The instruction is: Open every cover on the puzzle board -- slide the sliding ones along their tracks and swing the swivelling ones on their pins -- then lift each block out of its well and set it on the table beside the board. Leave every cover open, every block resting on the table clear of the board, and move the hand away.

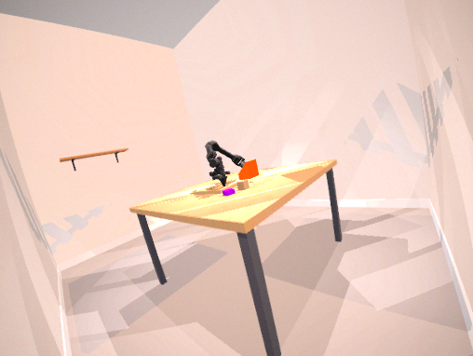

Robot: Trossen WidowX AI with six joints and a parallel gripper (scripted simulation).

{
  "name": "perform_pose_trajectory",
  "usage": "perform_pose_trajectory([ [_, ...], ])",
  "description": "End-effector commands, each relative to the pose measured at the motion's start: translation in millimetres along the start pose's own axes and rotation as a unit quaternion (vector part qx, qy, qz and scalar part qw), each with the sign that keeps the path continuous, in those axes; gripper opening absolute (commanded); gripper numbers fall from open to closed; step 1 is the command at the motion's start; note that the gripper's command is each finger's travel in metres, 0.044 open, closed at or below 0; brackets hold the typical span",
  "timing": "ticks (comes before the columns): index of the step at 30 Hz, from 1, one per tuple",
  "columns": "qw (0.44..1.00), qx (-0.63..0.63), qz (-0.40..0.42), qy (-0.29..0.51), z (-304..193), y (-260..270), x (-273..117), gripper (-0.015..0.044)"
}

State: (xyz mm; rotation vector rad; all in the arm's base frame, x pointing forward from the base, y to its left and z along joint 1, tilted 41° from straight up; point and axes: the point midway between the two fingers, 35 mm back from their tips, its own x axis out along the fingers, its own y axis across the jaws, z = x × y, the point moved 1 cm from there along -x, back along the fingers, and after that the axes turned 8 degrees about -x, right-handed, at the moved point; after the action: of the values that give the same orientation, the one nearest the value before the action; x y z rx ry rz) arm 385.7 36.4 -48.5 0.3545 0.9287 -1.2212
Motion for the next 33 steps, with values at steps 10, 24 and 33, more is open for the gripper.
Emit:
perform_pose_trajectory([
  [10,1.0,-0.003,-0.002,-0.003,6,-8,5,0.0],
  [24,1.0,-0.004,-0.002,-0.003,8,-11,5,0.0],
  [33,1.0,-0.004,-0.002,-0.003,8,-11,5,0.0],
])
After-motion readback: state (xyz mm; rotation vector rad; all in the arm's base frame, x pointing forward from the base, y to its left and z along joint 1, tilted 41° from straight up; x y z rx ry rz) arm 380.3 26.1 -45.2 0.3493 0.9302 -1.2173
